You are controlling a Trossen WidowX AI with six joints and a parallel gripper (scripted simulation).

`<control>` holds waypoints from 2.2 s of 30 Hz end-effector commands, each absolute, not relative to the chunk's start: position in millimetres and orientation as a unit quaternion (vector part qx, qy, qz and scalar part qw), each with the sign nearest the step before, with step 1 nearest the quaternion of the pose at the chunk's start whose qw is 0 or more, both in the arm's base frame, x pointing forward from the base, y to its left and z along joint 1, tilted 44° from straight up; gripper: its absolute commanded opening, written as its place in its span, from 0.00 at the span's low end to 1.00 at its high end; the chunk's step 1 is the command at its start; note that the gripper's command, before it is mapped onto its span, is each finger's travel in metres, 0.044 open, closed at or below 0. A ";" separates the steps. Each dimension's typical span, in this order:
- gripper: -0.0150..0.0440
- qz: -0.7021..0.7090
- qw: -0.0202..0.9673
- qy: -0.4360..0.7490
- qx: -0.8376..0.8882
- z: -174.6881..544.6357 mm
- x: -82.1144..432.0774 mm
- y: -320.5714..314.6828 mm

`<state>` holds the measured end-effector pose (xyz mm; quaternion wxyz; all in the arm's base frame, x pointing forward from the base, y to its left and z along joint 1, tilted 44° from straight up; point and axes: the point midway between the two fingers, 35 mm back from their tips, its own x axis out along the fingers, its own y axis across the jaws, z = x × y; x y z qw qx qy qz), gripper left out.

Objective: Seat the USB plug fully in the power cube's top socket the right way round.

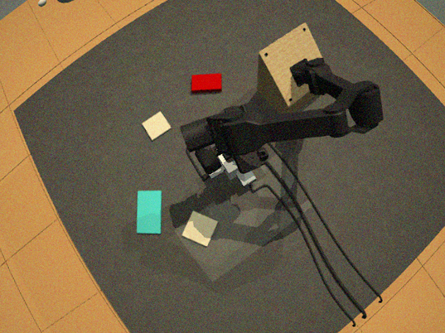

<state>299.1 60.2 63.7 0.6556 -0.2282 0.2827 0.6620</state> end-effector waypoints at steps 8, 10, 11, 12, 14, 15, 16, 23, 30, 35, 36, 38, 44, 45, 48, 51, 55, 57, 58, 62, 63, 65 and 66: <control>0.25 0.662 0.657 0.283 -0.226 62.7 299.4 61.5; 0.25 0.662 0.657 0.283 -0.226 62.5 299.4 61.7; 0.25 0.662 0.657 0.283 -0.226 62.4 299.4 61.8; 0.25 0.662 0.657 0.283 -0.226 62.3 299.4 61.8; 0.25 0.662 0.657 0.283 -0.226 62.2 299.3 62.0; 0.25 0.662 0.657 0.283 -0.226 62.1 299.3 62.1; 0.25 0.662 0.657 0.283 -0.226 62.0 299.3 62.2; 0.25 0.662 0.657 0.282 -0.226 61.4 299.3 62.8; 0.25 0.662 0.657 0.282 -0.226 60.8 299.3 63.3; 0.25 0.662 0.657 0.282 -0.226 60.4 299.2 63.8; 0.25 0.662 0.657 0.282 -0.226 60.3 299.2 63.8; 0.25 0.662 0.657 0.282 -0.226 60.1 299.2 64.0; 0.25 0.662 0.657 0.282 -0.226 59.6 299.2 64.5; 0.25 0.662 0.657 0.282 -0.226 59.5 299.2 64.6; 0.25 0.662 0.657 0.282 -0.226 59.2 299.2 64.8; 0.25 0.662 0.657 0.282 -0.226 59.0 299.2 65.1; 0.25 0.662 0.657 0.282 -0.226 58.6 299.1 65.4; 0.25 0.662 0.657 0.282 -0.226 58.5 299.1 65.6; 0.25 0.662 0.657 0.282 -0.226 58.4 299.1 65.7; 0.25 0.662 0.657 0.282 -0.226 58.0 299.1 66.0; 0.25 0.662 0.657 0.282 -0.226 57.9 299.1 66.1; 0.25 0.662 0.657 0.282 -0.226 57.8 299.1 66.3; 0.25 0.662 0.657 0.282 -0.226 57.7 299.1 66.3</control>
